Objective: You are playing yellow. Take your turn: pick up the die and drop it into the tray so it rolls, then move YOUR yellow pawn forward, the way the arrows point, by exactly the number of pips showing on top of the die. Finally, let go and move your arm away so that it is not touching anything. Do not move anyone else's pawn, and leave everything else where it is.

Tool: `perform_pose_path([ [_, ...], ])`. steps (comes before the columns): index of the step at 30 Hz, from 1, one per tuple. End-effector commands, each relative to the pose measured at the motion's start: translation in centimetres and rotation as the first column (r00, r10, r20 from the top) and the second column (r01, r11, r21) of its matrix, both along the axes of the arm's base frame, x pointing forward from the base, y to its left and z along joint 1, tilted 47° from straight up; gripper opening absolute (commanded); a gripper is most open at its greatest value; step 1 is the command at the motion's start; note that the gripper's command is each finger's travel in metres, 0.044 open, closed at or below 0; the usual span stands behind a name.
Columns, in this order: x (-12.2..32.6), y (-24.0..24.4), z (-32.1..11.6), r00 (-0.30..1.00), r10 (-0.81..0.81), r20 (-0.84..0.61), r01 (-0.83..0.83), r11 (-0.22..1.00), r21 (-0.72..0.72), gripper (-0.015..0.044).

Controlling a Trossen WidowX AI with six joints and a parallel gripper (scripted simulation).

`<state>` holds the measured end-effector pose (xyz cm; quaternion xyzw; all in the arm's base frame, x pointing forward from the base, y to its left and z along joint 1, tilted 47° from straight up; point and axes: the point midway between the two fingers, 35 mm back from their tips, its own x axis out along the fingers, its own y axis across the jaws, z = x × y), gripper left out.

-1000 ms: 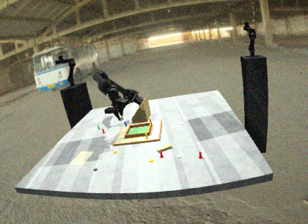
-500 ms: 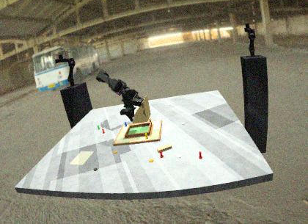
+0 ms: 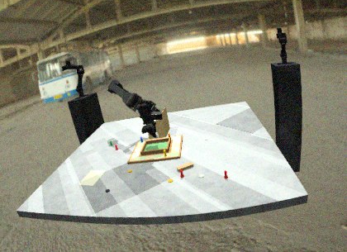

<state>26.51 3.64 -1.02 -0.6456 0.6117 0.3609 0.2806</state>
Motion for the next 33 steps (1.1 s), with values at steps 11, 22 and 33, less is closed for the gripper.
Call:
perform_pose_path([
  [11,-0.6,-0.3,-0.6,0.998,-0.015,-0.064,0.04,0.907,0.42,0.0],
  [22,-0.1,-0.2,0.3,1.0,0.02,-0.01,-0.009,0.785,0.62,0.0],
  [33,0.5,0.2,3.8,1.0,0.02,-0.009,-0.01,0.784,0.62,0.0],
])
